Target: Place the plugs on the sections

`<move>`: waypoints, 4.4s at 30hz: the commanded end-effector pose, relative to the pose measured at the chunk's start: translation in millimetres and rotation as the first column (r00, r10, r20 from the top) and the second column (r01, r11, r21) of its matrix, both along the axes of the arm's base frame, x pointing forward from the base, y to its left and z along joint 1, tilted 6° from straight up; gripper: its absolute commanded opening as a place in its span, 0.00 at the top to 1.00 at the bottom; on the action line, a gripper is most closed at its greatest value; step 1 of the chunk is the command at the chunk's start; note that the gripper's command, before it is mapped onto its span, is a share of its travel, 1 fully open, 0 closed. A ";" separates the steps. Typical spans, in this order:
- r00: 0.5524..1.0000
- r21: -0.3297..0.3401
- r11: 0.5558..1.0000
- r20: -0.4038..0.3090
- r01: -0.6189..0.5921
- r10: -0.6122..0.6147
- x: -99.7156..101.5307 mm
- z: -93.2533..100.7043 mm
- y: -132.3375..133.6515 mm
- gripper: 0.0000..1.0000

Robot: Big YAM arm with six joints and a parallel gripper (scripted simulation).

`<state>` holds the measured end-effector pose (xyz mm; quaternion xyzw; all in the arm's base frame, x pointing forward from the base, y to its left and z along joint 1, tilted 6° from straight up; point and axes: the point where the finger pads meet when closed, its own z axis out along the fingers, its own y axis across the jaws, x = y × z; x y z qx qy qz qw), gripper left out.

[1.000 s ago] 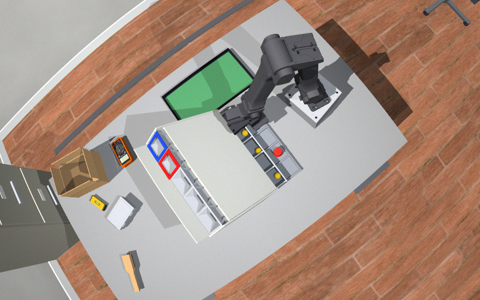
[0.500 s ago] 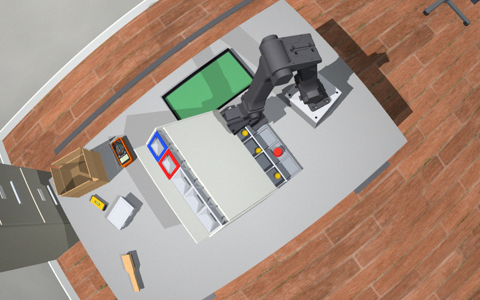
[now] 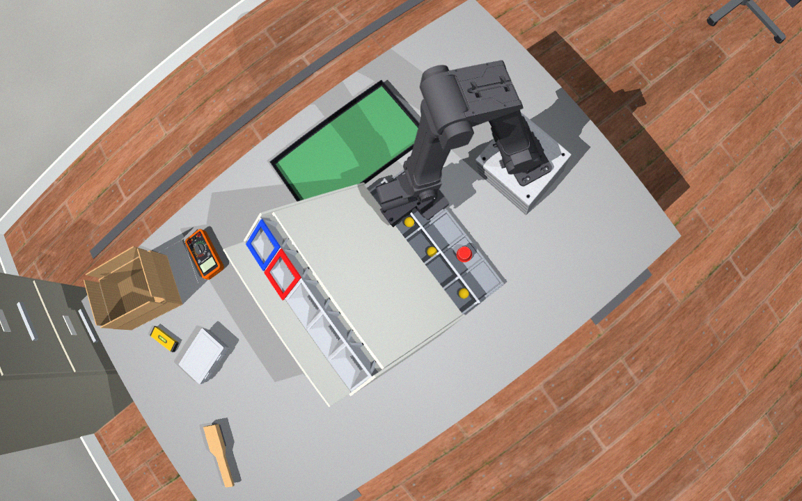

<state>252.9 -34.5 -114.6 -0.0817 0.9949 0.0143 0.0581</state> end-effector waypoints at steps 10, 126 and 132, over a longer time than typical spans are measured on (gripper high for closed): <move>1.000 0.000 1.000 0.009 0.003 -0.003 3.3 -4.6 4.0 1.00; 1.000 0.000 1.000 0.006 0.000 0.000 -10.0 126.4 -3.1 0.41; 1.000 0.000 1.000 0.006 0.000 0.000 -10.2 126.5 -3.0 0.41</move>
